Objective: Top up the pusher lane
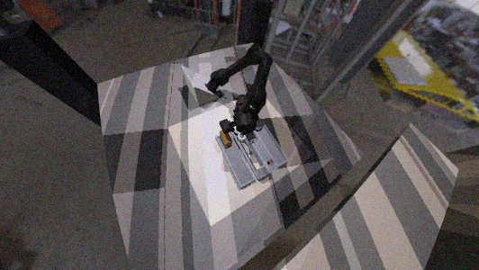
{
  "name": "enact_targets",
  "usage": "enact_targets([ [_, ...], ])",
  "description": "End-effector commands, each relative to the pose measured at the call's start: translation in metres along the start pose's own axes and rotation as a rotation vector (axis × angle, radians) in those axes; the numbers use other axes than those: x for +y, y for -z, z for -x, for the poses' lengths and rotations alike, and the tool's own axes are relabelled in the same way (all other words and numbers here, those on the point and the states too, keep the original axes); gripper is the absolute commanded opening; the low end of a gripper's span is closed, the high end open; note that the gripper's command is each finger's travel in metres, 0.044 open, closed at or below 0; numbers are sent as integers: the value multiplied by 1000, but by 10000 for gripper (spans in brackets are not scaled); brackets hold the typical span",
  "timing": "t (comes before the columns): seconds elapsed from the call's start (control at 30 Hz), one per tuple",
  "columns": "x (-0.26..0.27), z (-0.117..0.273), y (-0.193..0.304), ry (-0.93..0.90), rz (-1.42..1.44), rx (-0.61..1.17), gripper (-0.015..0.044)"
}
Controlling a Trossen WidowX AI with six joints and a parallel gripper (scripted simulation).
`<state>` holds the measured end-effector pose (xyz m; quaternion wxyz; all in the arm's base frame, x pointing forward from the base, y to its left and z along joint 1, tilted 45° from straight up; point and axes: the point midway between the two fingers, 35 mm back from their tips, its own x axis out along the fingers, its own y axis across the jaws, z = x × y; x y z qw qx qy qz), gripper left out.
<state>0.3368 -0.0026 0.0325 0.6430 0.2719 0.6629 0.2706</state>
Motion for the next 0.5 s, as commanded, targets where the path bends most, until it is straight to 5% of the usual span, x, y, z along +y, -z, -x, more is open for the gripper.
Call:
enact_targets([
  [0.0,0,3,0,4,4,1,302],
  [0.47,-2,6,42,5,2,2,302],
])
